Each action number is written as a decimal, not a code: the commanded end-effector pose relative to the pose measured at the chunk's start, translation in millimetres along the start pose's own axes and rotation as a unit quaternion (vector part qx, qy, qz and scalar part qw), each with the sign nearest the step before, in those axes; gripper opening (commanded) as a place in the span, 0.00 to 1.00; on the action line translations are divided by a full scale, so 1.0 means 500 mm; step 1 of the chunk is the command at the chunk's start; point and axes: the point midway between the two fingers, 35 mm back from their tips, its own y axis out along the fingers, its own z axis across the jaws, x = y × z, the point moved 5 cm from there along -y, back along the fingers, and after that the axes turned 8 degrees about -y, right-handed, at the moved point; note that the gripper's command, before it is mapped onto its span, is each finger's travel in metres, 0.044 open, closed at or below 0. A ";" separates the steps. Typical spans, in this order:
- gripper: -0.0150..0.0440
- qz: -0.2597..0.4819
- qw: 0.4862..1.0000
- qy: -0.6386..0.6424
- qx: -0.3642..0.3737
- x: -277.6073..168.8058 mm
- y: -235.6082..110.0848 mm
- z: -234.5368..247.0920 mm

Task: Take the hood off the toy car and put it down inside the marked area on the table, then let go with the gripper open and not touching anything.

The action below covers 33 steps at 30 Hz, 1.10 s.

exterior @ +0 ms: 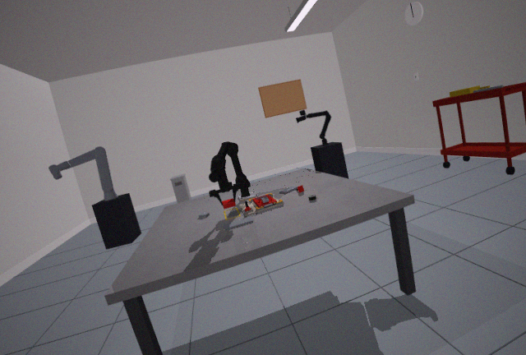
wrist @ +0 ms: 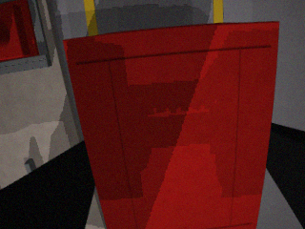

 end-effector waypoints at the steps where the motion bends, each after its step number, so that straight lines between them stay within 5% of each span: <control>1: 0.25 0.002 1.000 0.000 0.003 -0.002 0.010 0.002; 33: 0.25 0.002 1.000 0.000 0.003 -0.007 0.064 0.005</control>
